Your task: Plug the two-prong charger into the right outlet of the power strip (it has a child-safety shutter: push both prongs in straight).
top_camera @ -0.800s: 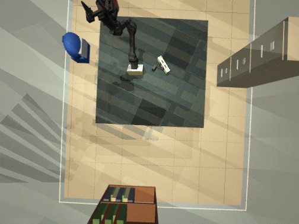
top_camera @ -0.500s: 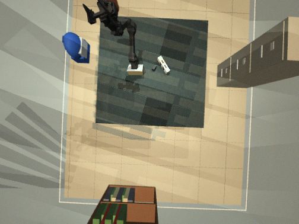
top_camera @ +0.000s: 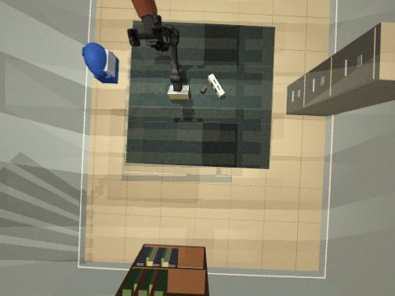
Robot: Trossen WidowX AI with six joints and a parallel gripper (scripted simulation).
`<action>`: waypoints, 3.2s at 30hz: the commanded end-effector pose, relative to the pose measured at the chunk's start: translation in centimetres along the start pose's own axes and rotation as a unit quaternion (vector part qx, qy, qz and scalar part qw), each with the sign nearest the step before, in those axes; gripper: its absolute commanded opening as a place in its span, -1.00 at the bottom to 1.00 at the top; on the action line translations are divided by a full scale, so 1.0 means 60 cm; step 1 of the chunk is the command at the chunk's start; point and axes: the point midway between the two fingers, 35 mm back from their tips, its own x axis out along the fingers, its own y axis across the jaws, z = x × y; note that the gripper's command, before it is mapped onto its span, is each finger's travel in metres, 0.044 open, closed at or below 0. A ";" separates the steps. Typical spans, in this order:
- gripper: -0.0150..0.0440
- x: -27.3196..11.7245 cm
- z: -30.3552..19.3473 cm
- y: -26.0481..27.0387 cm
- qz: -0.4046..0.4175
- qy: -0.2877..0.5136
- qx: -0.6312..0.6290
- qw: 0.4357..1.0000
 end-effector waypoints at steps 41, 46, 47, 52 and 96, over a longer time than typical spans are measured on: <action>1.00 -0.267 -0.382 0.392 0.461 0.335 -0.249 0.783; 1.00 -0.326 -0.407 0.422 0.522 0.348 -0.273 0.730; 1.00 -0.339 -0.412 0.427 0.534 0.350 -0.277 0.718; 1.00 -0.402 -0.431 0.448 0.592 0.357 -0.296 0.659; 1.00 -0.883 -0.396 0.410 0.913 0.279 -0.284 0.093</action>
